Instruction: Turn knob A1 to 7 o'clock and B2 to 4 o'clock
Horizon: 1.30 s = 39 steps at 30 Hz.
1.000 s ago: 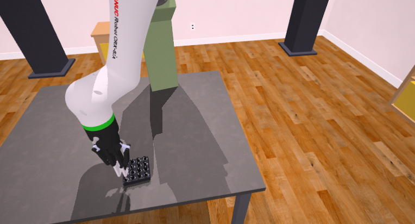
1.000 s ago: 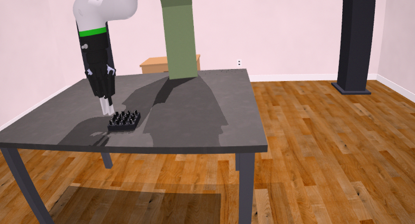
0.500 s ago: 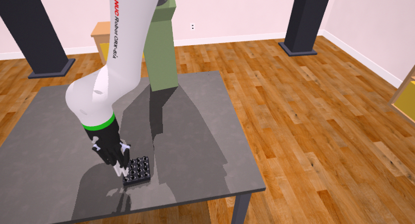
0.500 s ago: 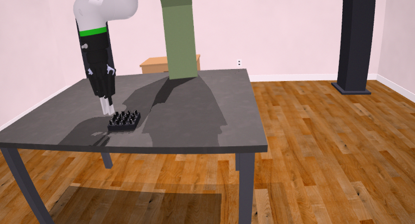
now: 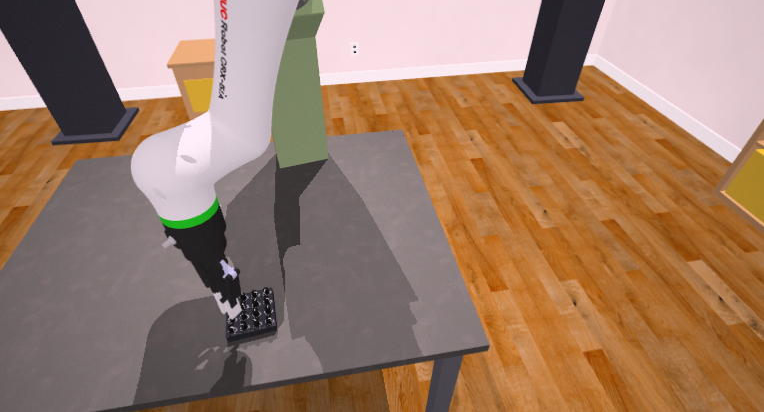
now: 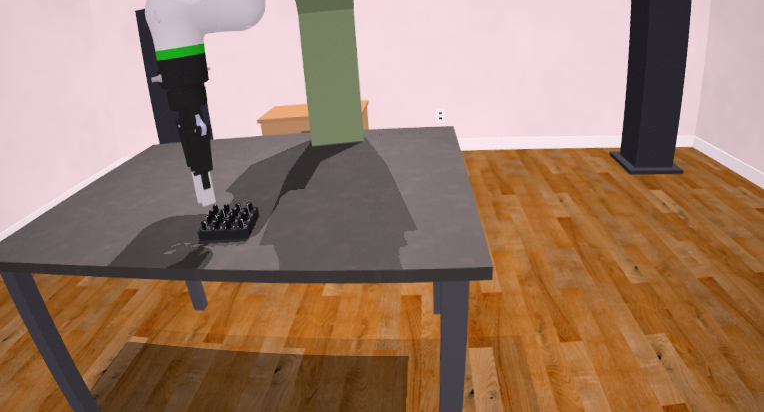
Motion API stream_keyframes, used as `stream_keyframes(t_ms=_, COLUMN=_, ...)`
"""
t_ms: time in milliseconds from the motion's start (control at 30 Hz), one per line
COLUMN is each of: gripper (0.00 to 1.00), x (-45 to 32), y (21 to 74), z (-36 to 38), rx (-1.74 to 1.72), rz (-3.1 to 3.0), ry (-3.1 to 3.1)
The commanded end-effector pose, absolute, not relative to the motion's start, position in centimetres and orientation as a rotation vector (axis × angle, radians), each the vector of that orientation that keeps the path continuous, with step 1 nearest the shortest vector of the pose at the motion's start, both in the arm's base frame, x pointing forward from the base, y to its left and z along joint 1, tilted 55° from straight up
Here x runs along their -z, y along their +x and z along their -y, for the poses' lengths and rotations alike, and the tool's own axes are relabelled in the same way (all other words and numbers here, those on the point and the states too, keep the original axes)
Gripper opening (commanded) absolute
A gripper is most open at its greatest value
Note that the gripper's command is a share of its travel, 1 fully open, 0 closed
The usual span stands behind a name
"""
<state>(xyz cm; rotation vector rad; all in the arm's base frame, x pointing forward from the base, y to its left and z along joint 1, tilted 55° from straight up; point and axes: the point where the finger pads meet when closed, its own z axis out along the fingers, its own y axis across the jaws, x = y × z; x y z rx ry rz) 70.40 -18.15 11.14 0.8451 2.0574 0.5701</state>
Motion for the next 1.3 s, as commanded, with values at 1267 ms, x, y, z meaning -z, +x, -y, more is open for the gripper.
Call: stream_keyframes(t_ms=1267, gripper=0.12, x=-10.5, y=68.4, z=16.8, rx=-0.927, rz=-1.746, ry=1.571)
